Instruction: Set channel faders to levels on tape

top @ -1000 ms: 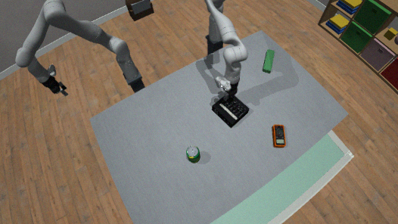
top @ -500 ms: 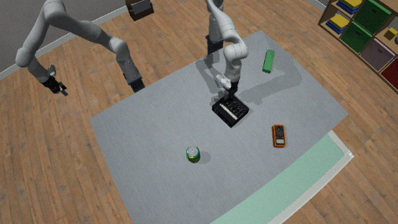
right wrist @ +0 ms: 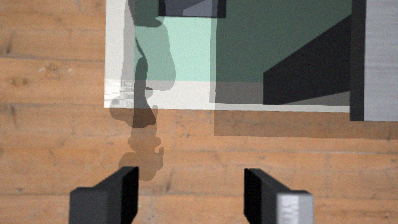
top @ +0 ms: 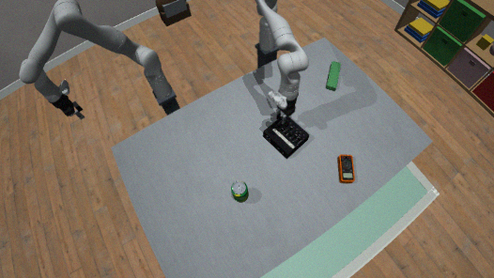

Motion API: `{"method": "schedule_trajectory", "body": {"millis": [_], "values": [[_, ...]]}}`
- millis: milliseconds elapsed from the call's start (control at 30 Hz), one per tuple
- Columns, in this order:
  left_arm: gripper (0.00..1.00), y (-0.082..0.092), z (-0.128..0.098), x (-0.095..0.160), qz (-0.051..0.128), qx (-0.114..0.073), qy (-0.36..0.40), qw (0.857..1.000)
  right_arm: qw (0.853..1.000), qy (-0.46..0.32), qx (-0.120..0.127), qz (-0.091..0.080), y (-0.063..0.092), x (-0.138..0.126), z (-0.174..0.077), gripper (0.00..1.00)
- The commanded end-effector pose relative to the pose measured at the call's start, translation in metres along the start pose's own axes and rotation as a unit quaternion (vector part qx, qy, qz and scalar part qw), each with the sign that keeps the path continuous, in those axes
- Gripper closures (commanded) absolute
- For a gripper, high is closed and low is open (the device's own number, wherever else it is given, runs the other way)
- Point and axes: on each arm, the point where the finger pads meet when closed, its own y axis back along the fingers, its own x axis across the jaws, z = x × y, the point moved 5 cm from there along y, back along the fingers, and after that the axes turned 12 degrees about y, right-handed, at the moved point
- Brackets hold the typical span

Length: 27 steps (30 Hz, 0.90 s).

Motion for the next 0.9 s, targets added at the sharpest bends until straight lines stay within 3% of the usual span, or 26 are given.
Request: {"method": "schedule_trajectory", "body": {"millis": [0,467,867], "values": [[0.00,0.005,0.000,0.000,0.000,0.000,0.000,1.000,1.000,0.000,-0.001,0.000,0.001,0.000,0.000,0.00],[0.00,0.065,0.000,0.000,0.000,0.000,0.000,1.000,1.000,0.000,-0.001,0.000,0.001,0.000,0.000,0.00],[0.00,0.072,0.000,0.000,0.000,0.000,0.000,1.000,1.000,0.000,-0.001,0.000,0.001,0.000,0.000,0.00]]}}
